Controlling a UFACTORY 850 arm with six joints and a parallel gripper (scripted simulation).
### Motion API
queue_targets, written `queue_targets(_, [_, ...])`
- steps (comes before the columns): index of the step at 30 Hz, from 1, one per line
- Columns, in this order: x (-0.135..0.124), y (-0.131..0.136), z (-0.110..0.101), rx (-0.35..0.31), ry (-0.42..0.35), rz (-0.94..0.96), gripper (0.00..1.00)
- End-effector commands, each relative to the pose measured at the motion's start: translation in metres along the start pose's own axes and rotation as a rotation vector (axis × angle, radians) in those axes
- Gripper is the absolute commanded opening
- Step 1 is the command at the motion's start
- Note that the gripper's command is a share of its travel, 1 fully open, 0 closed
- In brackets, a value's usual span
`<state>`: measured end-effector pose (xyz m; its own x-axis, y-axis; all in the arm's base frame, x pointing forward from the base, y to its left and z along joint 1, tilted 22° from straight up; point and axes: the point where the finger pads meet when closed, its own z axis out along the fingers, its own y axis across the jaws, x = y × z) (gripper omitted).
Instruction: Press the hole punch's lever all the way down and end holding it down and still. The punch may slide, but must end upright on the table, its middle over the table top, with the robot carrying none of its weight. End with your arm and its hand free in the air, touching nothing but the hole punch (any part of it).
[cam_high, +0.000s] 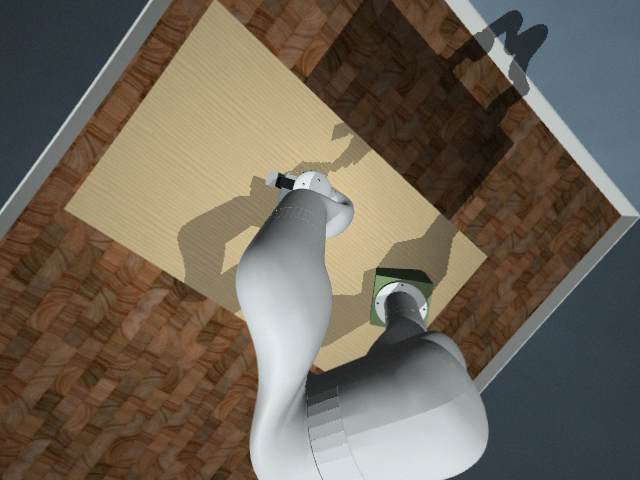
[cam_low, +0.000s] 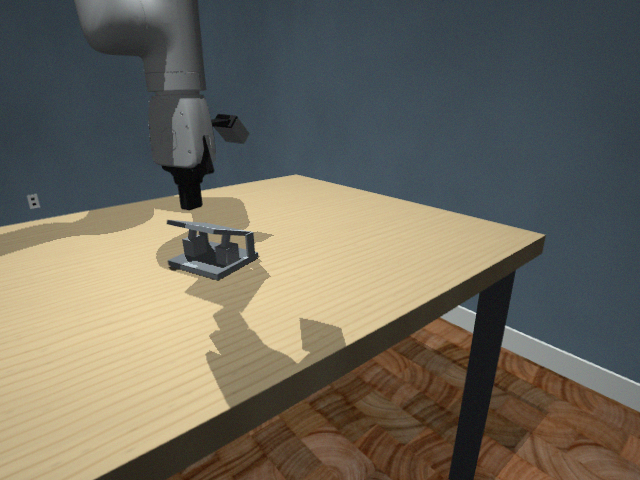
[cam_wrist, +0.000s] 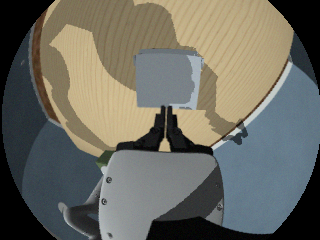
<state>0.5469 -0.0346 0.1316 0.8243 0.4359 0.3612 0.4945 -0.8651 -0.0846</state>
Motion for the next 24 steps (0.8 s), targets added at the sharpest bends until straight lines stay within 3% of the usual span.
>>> queue_targets(1, [0.001,0.001,0.005,-0.002,0.003,-0.001,0.0])
queue_targets(24, [0.001,0.001,0.022,-0.002,0.003,-0.001,0.0])
